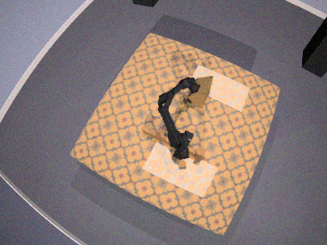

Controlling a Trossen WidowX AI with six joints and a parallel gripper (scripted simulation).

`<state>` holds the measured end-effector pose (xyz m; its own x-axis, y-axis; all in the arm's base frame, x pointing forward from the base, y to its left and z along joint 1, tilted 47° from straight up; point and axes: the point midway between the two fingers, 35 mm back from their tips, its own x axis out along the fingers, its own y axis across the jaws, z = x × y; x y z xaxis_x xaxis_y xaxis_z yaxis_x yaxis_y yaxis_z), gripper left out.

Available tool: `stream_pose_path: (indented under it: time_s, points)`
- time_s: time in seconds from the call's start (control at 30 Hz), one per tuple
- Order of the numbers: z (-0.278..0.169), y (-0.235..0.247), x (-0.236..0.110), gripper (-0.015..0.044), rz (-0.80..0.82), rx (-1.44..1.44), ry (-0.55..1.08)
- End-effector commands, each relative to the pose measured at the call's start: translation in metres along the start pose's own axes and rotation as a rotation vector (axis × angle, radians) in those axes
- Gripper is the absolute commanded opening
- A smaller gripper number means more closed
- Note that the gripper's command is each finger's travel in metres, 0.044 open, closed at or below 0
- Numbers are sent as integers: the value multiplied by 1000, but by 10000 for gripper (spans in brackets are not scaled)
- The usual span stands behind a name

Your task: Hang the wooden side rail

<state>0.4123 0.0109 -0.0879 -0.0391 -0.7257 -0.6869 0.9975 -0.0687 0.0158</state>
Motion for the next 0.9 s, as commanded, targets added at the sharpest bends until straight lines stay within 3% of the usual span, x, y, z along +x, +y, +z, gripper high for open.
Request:
stream_pose_path:
  time_s: [0.0, 0.87]
  points:
    - [-4, 2, -7, 0, 16, 1, 8]
    - [-6, 4, -7, 0, 16, 1, 8]
